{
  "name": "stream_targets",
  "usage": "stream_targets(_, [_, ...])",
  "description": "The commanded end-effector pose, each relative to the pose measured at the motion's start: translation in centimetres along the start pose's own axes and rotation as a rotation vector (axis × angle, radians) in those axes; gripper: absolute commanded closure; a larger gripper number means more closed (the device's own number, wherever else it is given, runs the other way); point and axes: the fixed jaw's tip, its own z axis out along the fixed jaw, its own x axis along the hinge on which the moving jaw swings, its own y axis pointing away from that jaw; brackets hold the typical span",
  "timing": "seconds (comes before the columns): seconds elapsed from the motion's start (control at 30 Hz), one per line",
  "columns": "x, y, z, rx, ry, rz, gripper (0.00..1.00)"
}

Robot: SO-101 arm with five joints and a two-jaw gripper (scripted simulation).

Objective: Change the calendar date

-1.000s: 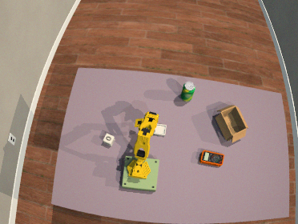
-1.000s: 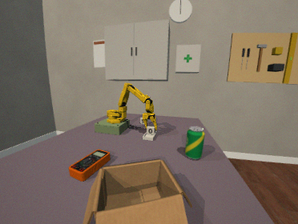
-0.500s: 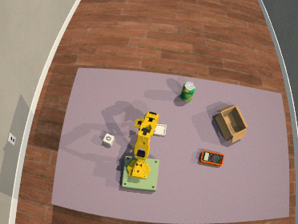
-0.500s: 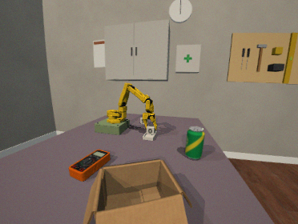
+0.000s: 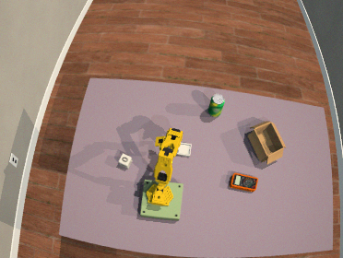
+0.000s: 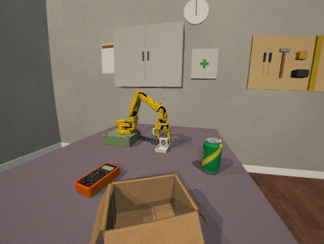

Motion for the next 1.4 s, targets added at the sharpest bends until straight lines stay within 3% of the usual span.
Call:
stream_targets(0.0, [0.04, -0.18, -0.16, 0.004, -0.001, 0.01, 1.0])
stream_targets(1.37, [0.07, -0.41, -0.99, 0.004, -0.001, 0.01, 1.0])
